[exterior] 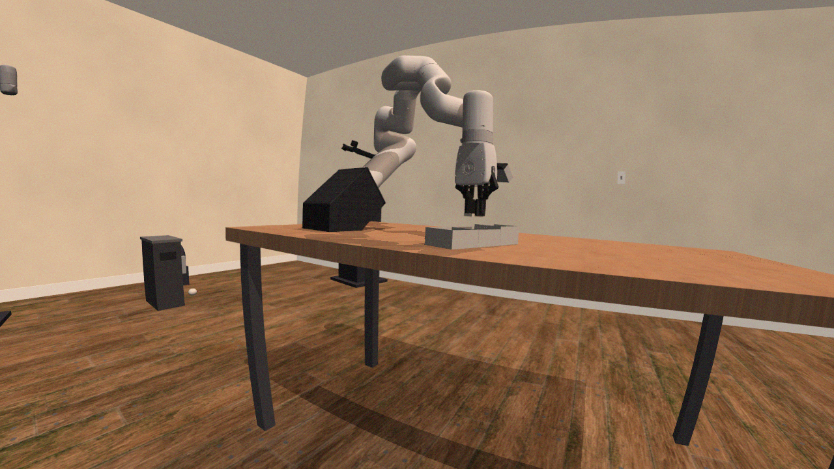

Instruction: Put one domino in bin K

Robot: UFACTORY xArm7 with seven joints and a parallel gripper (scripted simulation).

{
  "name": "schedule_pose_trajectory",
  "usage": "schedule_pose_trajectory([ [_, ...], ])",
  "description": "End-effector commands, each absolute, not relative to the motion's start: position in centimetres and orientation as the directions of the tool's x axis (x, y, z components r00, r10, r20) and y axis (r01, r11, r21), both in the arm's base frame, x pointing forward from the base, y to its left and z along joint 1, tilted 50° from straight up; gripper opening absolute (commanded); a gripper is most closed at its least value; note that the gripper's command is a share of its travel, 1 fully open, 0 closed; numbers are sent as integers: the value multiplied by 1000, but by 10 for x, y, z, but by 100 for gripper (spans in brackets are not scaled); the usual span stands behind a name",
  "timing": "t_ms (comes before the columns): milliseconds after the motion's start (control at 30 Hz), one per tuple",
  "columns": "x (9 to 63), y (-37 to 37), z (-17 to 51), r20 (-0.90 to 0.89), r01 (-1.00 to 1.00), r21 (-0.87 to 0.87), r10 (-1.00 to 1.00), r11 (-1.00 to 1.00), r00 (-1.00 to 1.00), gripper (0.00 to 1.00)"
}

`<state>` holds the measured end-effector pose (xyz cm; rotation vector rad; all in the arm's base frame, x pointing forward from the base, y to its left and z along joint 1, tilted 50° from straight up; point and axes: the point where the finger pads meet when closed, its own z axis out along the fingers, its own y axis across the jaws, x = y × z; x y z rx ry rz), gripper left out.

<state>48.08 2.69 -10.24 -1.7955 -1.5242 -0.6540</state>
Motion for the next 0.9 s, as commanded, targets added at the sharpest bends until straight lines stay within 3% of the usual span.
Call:
schedule_pose_trajectory([
  [0,482,28,-104,747,981,-174,638,-83,186,0],
  [867,480,62,-133,747,981,-174,638,-83,186,0],
])
